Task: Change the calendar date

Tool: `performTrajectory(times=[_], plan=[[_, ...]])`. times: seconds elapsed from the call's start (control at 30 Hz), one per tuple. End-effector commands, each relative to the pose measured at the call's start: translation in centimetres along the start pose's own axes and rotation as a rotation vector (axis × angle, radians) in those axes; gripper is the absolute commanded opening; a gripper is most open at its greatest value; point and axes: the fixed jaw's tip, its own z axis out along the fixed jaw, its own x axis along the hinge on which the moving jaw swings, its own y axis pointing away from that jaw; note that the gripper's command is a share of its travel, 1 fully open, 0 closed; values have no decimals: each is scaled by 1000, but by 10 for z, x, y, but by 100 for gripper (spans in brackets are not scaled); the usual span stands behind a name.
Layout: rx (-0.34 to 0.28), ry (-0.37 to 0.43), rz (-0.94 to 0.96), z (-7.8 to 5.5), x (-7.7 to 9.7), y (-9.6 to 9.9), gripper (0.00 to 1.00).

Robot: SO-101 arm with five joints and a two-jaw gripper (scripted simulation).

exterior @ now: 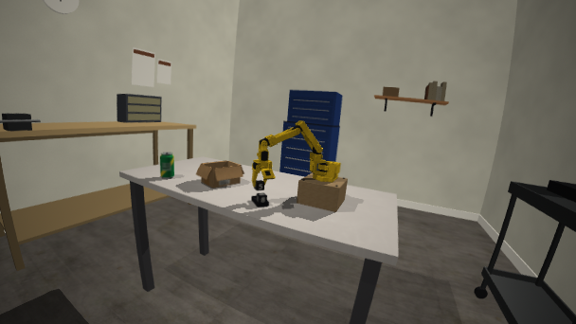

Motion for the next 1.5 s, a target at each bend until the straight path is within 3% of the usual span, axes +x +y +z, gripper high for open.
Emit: performTrajectory(times=[0.0, 1.17, 1.47], plan=[[-6, -3, -5, 0, 1, 1, 0], [-6, -2, 5, 0, 3, 2, 0], [-6, -2, 5, 5, 3, 2, 0]])
